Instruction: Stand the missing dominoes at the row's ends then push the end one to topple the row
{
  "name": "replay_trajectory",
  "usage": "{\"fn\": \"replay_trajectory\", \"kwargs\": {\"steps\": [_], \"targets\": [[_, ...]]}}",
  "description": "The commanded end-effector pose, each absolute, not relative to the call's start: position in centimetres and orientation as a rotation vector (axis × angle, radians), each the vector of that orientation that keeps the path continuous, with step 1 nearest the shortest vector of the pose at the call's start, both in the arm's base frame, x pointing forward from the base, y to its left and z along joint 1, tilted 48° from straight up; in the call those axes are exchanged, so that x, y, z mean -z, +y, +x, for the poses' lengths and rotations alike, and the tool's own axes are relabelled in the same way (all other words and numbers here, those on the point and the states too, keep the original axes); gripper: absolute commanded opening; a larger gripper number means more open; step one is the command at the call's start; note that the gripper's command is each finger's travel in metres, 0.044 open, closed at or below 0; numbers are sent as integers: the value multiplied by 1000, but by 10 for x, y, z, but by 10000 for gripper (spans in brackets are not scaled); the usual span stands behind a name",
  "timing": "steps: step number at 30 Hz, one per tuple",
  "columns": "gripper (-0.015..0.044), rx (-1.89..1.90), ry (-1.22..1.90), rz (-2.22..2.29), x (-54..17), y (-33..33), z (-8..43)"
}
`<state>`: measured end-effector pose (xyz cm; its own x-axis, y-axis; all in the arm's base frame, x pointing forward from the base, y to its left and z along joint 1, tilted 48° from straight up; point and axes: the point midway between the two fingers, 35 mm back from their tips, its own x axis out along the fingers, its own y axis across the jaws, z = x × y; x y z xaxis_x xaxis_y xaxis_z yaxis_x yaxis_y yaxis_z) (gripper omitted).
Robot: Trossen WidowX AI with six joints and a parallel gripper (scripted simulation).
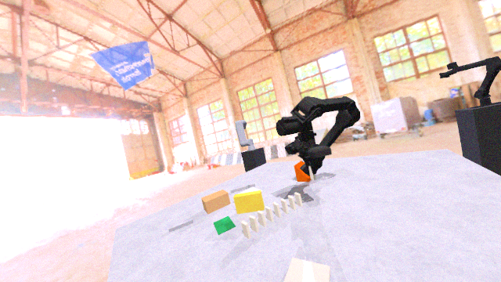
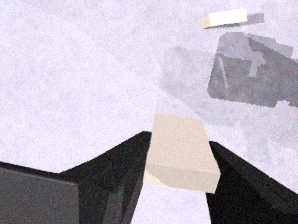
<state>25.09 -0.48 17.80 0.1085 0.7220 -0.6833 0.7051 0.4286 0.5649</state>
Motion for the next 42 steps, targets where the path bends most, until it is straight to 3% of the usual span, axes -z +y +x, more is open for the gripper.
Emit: {"fn": "replay_trajectory", "kwargs": {"steps": [1, 15, 42], "targets": [[107, -284, 1562, 1044, -141, -38, 249], [107, -283, 1562, 1044, -139, -36, 249], [107, -287, 1560, 1045, -80, 31, 256]]}}
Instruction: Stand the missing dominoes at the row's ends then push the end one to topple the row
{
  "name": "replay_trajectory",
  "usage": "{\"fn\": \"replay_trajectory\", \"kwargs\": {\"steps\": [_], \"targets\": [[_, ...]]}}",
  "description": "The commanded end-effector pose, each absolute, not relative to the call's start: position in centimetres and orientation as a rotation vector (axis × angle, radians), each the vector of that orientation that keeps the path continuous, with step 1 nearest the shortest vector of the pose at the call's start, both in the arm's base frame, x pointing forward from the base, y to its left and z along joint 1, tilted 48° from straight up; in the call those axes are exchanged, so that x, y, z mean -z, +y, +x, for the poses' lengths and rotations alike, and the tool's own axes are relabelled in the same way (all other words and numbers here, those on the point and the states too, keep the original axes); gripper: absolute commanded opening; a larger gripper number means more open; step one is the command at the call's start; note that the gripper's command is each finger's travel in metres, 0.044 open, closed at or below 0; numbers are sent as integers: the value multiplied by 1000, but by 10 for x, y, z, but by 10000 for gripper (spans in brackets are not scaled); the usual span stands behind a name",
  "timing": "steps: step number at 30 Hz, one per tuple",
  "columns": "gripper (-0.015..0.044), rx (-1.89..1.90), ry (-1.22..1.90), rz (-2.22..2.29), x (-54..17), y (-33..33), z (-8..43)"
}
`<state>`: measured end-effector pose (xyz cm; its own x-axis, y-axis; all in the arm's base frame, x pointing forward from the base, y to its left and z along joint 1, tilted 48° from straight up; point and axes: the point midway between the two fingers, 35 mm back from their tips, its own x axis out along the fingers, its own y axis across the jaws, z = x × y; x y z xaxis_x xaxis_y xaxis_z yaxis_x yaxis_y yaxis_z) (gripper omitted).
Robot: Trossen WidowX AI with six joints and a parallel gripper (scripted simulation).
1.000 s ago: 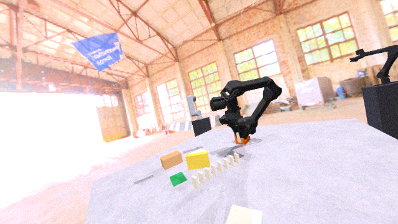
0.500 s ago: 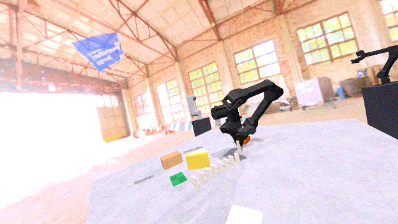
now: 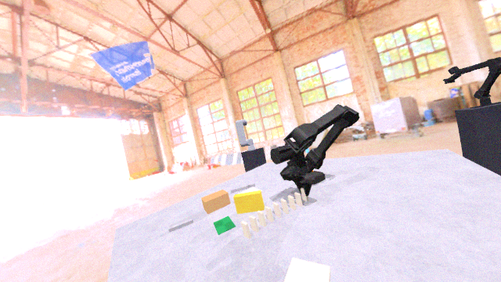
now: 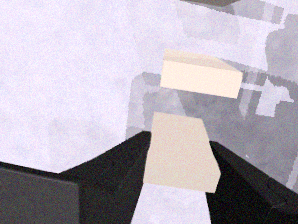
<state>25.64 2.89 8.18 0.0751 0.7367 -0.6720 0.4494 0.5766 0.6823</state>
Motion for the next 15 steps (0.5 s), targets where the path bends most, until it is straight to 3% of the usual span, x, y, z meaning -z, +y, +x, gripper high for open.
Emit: {"fn": "replay_trajectory", "kwargs": {"steps": [1, 6, 15], "targets": [[107, -287, 1560, 1045, -80, 31, 256], [107, -287, 1560, 1045, -80, 31, 256], [343, -287, 1560, 1045, -80, 31, 256]]}}
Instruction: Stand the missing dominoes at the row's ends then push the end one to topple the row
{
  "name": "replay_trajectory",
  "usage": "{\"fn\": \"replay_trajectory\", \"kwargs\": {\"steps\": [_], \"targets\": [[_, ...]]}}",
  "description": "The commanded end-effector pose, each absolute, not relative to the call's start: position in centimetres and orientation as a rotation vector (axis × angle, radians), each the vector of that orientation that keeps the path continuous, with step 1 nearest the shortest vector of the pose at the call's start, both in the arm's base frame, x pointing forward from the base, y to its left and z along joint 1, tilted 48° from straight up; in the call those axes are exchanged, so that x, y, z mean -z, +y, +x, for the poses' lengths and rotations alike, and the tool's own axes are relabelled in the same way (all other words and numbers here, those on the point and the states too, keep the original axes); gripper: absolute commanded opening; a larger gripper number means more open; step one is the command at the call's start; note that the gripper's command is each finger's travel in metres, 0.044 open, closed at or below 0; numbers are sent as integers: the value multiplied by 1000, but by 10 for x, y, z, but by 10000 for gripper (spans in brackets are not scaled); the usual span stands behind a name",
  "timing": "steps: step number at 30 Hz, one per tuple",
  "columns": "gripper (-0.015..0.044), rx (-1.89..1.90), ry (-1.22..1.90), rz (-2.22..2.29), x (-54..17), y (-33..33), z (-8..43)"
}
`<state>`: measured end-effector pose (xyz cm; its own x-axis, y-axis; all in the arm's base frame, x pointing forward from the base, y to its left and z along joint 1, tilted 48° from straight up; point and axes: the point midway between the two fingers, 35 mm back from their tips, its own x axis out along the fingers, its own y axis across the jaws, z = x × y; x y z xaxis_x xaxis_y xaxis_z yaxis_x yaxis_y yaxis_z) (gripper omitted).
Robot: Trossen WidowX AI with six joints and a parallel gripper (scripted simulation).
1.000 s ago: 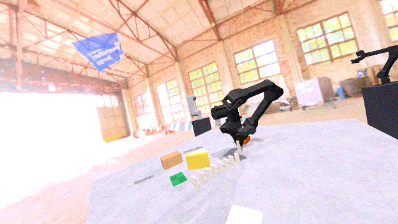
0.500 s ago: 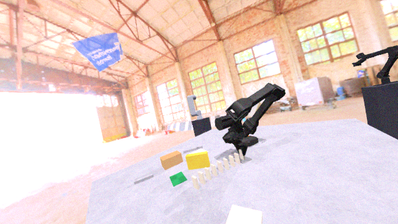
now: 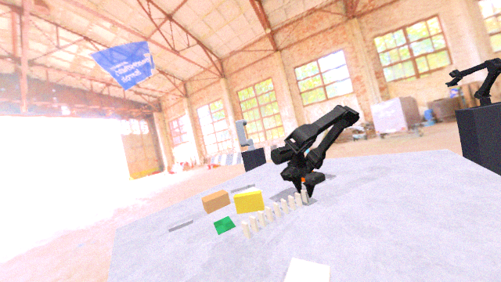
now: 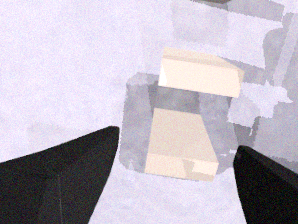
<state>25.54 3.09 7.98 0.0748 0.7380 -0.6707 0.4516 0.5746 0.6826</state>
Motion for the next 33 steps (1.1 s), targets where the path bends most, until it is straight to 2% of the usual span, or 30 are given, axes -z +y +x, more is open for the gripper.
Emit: {"fn": "replay_trajectory", "kwargs": {"steps": [1, 4, 8, 16, 24, 33], "targets": [[370, -287, 1560, 1045, -80, 31, 256], [440, -287, 1560, 1045, -80, 31, 256], [440, -275, 1549, 1049, -87, 23, 257], [440, -149, 1452, 1086, -166, -64, 242], [440, -146, 1450, 1087, -168, -66, 241], [204, -703, 1261, 472, -153, -38, 232]]}}
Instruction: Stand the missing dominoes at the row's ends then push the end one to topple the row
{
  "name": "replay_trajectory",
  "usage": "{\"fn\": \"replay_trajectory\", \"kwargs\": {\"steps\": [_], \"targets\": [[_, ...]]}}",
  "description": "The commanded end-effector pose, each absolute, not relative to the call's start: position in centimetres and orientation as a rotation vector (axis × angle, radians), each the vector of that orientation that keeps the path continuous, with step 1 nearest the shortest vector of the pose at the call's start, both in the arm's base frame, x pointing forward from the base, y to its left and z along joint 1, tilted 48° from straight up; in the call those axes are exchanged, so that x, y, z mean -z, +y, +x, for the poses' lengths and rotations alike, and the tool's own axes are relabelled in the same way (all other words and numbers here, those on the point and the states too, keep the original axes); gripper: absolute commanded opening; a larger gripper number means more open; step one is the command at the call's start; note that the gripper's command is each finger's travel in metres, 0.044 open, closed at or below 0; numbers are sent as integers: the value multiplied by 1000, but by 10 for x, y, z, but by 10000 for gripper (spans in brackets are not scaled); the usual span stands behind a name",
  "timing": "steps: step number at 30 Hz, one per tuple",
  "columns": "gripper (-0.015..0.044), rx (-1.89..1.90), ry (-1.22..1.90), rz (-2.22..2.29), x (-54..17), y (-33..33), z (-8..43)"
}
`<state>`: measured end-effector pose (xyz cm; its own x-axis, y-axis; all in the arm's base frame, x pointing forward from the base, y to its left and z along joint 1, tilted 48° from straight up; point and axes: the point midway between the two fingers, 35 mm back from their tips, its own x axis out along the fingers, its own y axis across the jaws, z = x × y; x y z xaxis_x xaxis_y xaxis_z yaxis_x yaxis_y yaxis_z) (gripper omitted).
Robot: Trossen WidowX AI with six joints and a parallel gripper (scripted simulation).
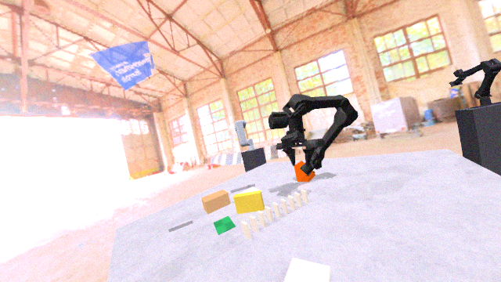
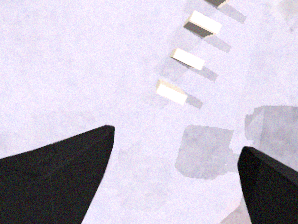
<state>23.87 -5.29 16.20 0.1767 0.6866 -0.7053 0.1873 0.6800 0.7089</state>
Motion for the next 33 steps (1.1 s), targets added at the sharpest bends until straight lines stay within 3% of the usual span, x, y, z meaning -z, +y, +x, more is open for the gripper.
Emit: {"fn": "replay_trajectory", "kwargs": {"steps": [1, 8, 33], "targets": [[177, -771, 1224, 391, -151, -34, 231], [0, -1196, 892, -156, -137, -10, 219], [0, -1233, 853, -208, -136, -7, 218]]}}
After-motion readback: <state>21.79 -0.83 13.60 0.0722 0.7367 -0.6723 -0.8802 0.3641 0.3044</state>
